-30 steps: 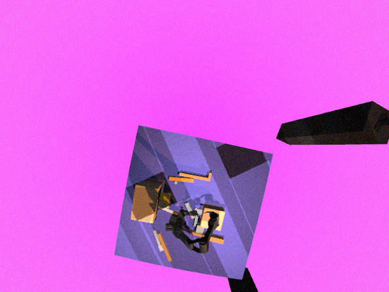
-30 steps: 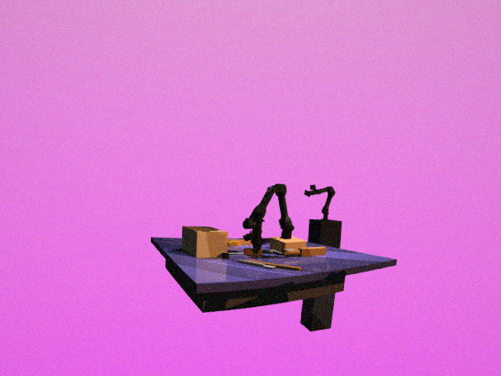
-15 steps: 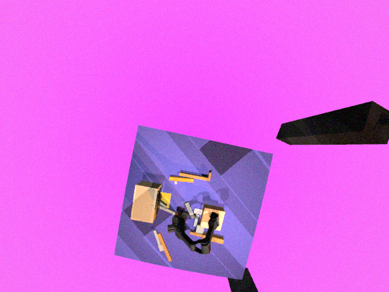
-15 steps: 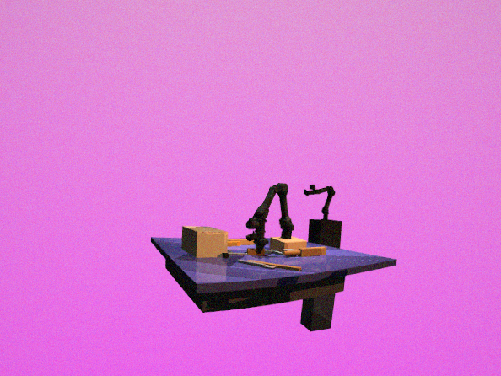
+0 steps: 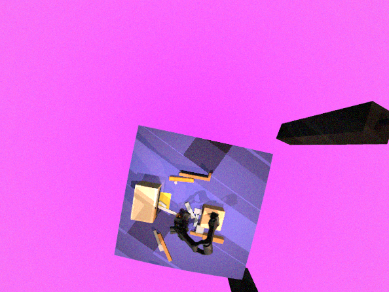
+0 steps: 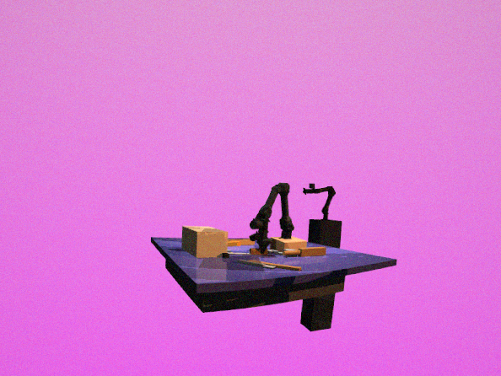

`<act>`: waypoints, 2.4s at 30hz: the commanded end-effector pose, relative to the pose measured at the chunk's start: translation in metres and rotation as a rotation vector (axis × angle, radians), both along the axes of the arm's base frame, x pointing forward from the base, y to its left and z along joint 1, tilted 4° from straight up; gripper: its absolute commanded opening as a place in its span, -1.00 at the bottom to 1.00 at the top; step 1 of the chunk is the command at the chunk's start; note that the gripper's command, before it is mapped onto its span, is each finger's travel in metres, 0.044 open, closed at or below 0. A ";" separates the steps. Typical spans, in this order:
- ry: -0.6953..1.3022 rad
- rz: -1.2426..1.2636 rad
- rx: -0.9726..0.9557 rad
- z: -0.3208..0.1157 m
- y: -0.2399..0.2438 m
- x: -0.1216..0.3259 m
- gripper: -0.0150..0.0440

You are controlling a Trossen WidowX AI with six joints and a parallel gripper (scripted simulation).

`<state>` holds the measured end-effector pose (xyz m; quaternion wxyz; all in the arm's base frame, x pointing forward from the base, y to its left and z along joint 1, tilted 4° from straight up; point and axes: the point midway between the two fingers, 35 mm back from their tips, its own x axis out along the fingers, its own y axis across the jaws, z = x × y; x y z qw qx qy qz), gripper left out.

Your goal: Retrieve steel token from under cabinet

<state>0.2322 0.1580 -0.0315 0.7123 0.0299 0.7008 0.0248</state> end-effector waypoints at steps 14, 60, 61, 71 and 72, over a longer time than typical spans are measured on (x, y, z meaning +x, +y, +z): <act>0.004 -0.001 -0.004 -0.001 0.001 -0.027 -0.49; 0.024 -0.102 -0.006 0.003 0.030 -0.036 0.04; 0.024 -0.102 -0.006 0.003 0.030 -0.036 0.13; 0.013 -0.101 0.000 0.004 0.031 -0.036 0.42; 0.013 -0.101 0.000 0.004 0.031 -0.036 0.42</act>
